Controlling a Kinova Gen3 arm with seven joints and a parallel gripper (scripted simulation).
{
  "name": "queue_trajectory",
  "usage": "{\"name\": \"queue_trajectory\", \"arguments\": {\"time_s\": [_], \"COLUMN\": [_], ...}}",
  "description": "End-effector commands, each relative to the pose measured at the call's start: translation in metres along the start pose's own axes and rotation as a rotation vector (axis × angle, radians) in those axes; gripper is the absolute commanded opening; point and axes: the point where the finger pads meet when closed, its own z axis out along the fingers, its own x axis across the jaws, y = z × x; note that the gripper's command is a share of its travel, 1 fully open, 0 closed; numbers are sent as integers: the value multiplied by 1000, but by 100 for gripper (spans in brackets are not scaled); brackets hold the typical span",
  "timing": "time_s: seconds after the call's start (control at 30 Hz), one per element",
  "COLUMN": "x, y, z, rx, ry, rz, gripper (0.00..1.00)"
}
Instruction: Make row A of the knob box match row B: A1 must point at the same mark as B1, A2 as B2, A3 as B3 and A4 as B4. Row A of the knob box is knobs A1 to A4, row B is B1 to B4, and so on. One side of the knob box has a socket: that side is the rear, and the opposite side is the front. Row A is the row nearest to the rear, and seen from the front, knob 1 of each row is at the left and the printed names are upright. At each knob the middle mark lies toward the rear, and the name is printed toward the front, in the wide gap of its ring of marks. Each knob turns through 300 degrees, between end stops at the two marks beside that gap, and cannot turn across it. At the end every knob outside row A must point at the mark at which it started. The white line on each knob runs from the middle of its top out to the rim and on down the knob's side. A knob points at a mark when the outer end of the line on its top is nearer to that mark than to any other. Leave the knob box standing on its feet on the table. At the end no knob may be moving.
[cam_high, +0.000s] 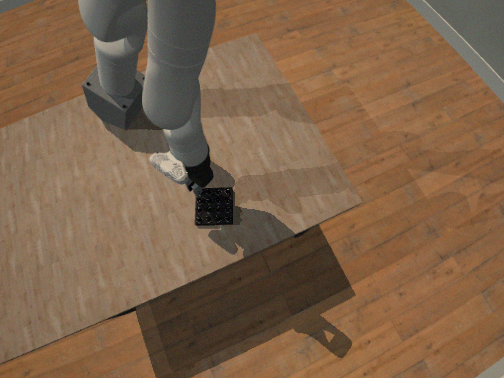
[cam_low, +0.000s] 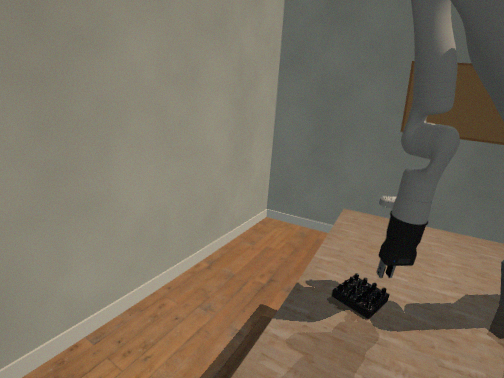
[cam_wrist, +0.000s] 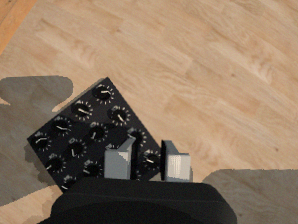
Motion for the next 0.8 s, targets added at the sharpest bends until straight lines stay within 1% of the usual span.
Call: {"name": "queue_trajectory", "arguments": {"time_s": [0.0, 0.3, 0.37, 0.43, 0.77], "x": [3, 13, 13, 15, 17], "y": [-8, -12, -12, -11, -4], "z": [-2, -5, -5, -6, -9], "rx": [0, 11, 11, 11, 4], "ry": [16, 27, 27, 29, 37], "rz": [152, 615, 615, 759, 1227], "gripper": [46, 46, 46, 46, 46]}}
